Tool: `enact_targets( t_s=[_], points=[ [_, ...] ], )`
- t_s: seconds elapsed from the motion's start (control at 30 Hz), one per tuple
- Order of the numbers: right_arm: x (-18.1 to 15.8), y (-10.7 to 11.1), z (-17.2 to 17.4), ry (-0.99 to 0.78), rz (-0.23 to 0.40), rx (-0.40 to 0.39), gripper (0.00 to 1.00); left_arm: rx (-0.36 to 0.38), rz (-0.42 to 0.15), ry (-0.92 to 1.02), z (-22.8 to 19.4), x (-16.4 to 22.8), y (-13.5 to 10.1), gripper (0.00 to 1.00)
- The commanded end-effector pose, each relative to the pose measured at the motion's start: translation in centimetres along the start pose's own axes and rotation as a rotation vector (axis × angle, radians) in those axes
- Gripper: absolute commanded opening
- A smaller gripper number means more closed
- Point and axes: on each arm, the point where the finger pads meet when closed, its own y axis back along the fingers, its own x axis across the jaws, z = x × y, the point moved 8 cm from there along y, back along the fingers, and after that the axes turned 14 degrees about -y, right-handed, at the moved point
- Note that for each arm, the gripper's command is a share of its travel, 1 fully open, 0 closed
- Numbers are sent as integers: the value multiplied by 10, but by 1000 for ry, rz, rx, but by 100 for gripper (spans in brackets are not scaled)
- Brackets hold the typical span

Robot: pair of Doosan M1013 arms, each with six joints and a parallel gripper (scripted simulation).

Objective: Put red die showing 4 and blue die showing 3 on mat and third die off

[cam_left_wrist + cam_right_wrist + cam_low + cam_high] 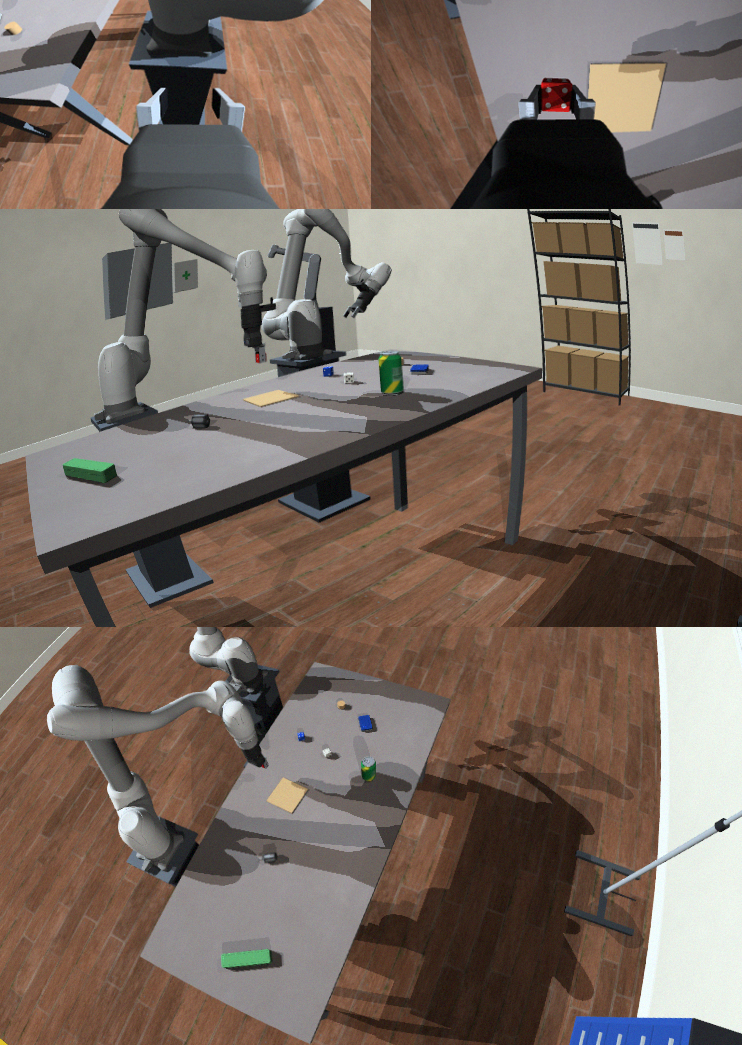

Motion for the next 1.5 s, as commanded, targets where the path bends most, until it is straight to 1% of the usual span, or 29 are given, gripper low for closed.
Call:
enact_targets(
  t_s=[0.0, 0.2, 0.23, 0.27, 0.3, 0.4, 0.47, 0.53, 0.6, 0.63, 0.7, 1.23, 1.33, 1.47],
  points=[
    [0, 1, 0, 0, 0, 1, 57, -1, 1, 0, 0, 0, 1, 100],
    [2, 1, -1, -7, 0, 1, 57, -1, 1, 0, 0, 0, 1, 100],
    [11, 2, -5, -49, 0, 1, 57, -1, 1, 0, 0, 0, 1, 100],
    [32, 3, -12, -135, 0, 1, 57, -1, 1, 0, 0, 0, 1, 100],
    [44, 3, -15, -186, 0, 1, 57, -1, 1, 0, 0, 0, 1, 100],
    [73, 4, -23, -307, 0, 1, 57, -1, 1, 0, 0, 0, 1, 100],
    [73, 4, -23, -307, 0, 1, 57, -1, 1, 0, 0, 0, 1, 100],
    [111, 5, -31, -455, 0, 1, 57, -1, 1, 0, 0, 0, 1, 100],
    [124, 5, -33, -508, 0, 1, 57, -1, 1, 0, 0, 0, 1, 100],
    [139, 5, -34, -567, 0, 1, 57, -1, 1, 0, 0, 0, 1, 100],
    [157, 6, -36, -635, -1, 1, 57, -1, 1, 0, 0, 0, 1, 100],
    [159, 4, -36, -643, -1, 1, 57, -1, 1, 0, 0, 0, 1, 100],
    [159, 0, -36, -643, 0, 1, 57, -1, 1, 0, 0, 0, 1, 100],
    [159, -12, -36, -643, 0, 1, 57, -1, 1, 0, 0, 0, 1, 100]
  ],
)
